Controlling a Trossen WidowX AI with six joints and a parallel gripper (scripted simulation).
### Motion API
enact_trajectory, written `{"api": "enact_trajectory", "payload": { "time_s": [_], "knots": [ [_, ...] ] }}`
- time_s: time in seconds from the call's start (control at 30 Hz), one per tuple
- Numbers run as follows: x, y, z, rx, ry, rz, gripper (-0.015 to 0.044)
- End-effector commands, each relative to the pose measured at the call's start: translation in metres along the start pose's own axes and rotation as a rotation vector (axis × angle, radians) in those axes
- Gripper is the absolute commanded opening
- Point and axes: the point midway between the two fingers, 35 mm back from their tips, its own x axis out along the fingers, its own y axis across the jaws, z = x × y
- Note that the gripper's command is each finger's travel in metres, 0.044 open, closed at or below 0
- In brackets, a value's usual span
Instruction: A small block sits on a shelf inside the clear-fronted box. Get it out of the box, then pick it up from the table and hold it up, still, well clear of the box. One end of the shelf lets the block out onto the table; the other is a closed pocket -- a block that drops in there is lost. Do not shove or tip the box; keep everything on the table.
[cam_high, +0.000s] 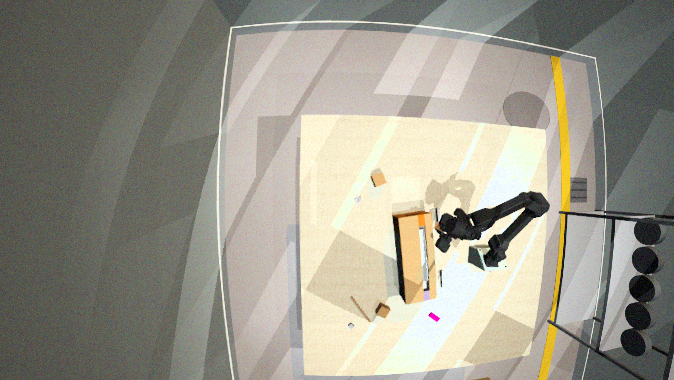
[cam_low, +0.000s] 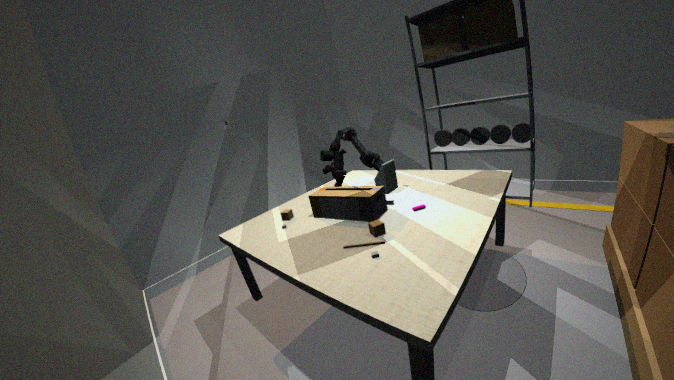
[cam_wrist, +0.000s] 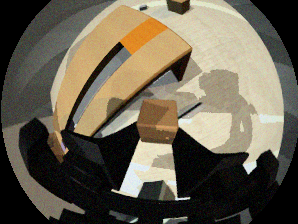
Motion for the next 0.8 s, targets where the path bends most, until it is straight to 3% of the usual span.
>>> {"api": "enact_trajectory", "payload": {
  "time_s": [0.0, 0.77],
  "knots": [
    [-0.003, 0.002, -0.002, -0.19, -0.003, -0.015, 0.0],
    [-0.021, 0.01, -0.01, -1.183, -0.003, -0.087, 0.0]
  ]
}}
